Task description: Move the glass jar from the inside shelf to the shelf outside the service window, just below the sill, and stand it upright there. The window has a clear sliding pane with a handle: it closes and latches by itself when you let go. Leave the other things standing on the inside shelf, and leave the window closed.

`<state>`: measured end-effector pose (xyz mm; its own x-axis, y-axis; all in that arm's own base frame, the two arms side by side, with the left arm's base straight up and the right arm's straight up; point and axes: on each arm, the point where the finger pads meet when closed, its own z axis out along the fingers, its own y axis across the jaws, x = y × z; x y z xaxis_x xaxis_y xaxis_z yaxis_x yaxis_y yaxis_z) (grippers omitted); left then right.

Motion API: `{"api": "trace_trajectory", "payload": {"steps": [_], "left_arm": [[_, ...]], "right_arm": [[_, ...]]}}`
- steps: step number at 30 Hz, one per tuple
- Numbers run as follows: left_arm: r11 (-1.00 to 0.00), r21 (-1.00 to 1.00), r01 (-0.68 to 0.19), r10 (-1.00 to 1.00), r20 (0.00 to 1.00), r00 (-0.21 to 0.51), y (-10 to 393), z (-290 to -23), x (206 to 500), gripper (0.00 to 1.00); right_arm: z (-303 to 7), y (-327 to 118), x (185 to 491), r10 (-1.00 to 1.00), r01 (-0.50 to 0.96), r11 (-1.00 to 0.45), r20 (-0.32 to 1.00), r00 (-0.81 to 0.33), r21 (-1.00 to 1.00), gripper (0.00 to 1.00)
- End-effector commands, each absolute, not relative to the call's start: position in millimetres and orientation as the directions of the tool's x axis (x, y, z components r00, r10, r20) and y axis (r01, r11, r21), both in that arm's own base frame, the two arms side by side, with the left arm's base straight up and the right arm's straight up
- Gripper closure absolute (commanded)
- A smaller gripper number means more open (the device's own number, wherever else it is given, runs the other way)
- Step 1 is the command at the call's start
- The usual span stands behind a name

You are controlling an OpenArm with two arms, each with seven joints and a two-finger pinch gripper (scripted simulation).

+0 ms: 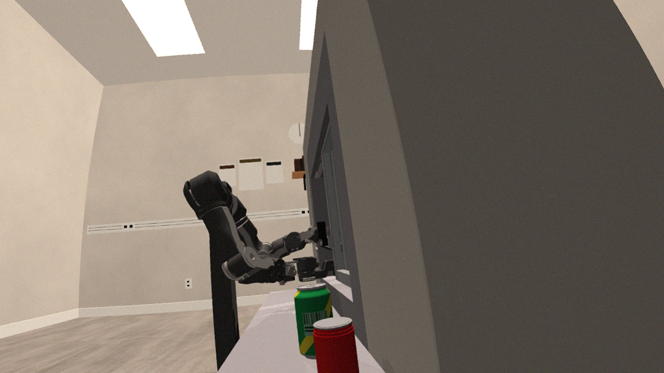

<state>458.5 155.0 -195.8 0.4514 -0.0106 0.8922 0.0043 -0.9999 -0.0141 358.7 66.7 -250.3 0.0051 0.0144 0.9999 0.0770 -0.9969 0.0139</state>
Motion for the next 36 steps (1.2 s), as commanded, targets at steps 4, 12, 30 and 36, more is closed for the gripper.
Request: {"api": "trace_trajectory", "payload": {"steps": [4,12,30,36], "left_arm": [[-1.000,-0.010,-0.003,-0.010,0.903,0.430,152.6,-189.7,468.6,1.00],[-1.000,-0.010,-0.003,-0.010,0.903,0.430,152.0,-189.0,478.9,1.00],[-1.000,-0.010,-0.003,-0.010,0.903,0.430,150.5,-186.9,495.4,1.00],[-1.000,-0.010,-0.003,-0.010,0.903,0.430,150.0,-186.1,498.2,1.00]], "right_arm": [[-248.4,63.0,362.2,0.013,0.062,-0.998,1.000,0.004,0.013,1.00],[-248.3,66.2,359.5,0.013,0.075,-0.997,1.000,0.002,0.013,1.00],[-248.3,65.8,359.8,0.013,0.073,-0.997,1.000,0.002,0.013,1.00],[-248.4,63.7,361.6,0.013,0.065,-0.998,1.000,0.003,0.013,1.00]]}}
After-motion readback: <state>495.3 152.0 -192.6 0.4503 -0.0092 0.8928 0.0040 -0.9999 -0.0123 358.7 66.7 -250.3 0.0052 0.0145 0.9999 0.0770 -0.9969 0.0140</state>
